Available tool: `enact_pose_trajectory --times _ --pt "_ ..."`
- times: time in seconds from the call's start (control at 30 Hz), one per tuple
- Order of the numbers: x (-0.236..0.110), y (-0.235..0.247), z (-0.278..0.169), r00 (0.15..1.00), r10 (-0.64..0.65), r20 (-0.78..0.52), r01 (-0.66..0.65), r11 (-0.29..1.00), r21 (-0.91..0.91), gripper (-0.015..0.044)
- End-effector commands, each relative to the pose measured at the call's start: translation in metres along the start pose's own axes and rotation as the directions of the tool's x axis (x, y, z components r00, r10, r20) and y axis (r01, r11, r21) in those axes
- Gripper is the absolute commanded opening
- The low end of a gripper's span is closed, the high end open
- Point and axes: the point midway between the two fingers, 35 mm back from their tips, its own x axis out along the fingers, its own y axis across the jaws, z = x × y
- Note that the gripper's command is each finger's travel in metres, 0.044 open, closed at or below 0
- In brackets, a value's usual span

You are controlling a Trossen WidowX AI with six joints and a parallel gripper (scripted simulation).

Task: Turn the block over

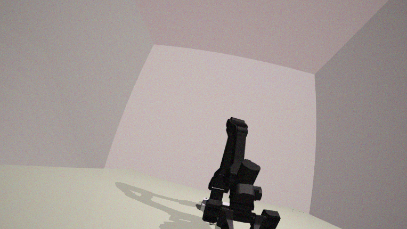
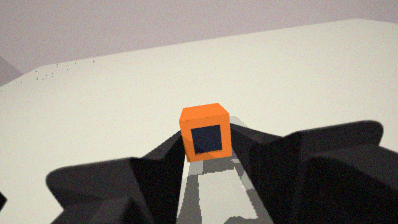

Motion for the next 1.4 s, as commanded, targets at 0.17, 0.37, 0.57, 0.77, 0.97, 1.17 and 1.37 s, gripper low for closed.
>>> enact_pose_trajectory --times 0.17,0.37,0.57,0.77,0.97,1.17,1.37 --pt "-0.0001 -0.0006 0.0009 1.000 -0.005 0.006 0.005 1.000 -0.003 0.0079" --pt "-0.0001 -0.0006 0.0009 1.000 -0.005 0.006 0.005 1.000 -0.003 0.0236" --pt "-0.0001 -0.0006 0.0009 1.000 -0.005 0.006 0.005 1.000 -0.003 0.0394" --pt "-0.0001 -0.0006 0.0009 1.000 -0.005 0.006 0.005 1.000 -0.003 0.0440" --pt "-0.0001 -0.0006 0.0009 1.000 -0.005 0.006 0.005 1.000 -0.003 0.0440" --pt "-0.0001 -0.0006 0.0009 1.000 -0.005 0.006 0.005 1.000 -0.003 0.0440" --pt "-0.0001 -0.0006 0.0009 1.000 -0.005 0.006 0.005 1.000 -0.003 0.0440"
